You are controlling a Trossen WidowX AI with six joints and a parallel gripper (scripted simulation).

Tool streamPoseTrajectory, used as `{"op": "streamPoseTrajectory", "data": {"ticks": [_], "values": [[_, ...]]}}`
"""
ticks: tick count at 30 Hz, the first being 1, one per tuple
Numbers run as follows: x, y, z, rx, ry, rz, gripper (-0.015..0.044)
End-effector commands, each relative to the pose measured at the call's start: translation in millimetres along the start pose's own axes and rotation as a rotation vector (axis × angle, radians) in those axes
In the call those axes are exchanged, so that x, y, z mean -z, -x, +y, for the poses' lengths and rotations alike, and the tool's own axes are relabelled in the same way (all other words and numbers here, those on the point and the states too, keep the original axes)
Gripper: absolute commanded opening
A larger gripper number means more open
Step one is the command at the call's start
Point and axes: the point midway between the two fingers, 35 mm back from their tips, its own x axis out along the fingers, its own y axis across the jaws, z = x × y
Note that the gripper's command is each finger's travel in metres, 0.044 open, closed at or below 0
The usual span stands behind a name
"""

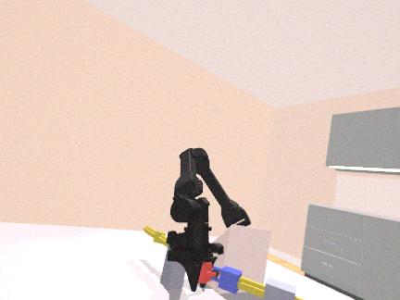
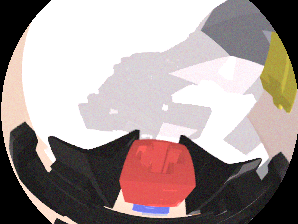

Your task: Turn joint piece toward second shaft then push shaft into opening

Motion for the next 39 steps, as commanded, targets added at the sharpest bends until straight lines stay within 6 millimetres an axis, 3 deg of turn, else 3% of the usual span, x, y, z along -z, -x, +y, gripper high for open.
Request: {"op": "streamPoseTrajectory", "data": {"ticks": [1, 32, 34, 39], "values": [[-0.4, -0.7, 0.0, 0.000, 0.003, -0.005, 0.0182], [-0.4, -0.7, 0.0, 0.000, 0.003, -0.005, 0.0182], [0.0, 0.0, 0.0, 0.000, 0.000, 0.000, 0.0147], [0.0, 0.0, 0.0, 0.000, 0.000, 0.000, 0.0147]]}}
